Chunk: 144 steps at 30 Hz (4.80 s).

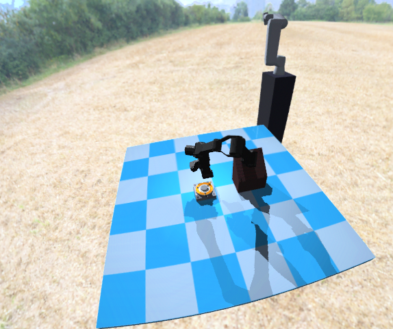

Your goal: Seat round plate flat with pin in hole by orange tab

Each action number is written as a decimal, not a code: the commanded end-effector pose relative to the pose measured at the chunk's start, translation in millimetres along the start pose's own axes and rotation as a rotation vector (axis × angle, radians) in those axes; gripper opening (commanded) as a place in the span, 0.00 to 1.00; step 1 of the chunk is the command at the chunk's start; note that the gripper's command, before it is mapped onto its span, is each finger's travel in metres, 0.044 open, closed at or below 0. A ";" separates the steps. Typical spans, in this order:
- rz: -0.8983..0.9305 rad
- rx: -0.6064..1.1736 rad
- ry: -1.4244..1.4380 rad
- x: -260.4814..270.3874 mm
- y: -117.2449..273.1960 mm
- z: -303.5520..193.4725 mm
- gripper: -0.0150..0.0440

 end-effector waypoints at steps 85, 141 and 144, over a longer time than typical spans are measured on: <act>0.022 0.010 0.003 69.6 -50.6 -32.6 0.25; 0.020 0.008 0.004 97.6 -18.6 -3.7 0.25; 0.020 0.008 0.004 95.8 -6.0 -6.0 0.25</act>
Point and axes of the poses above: the point midway between the two fingers, 35 mm back from their tips, its own y axis back along the fingers, its own x axis across the jaws, z = x × y, the point moved 10 cm from there along y, back along the fingers, and after that the axes turned 6 degrees about -y, right-handed, at the moved point
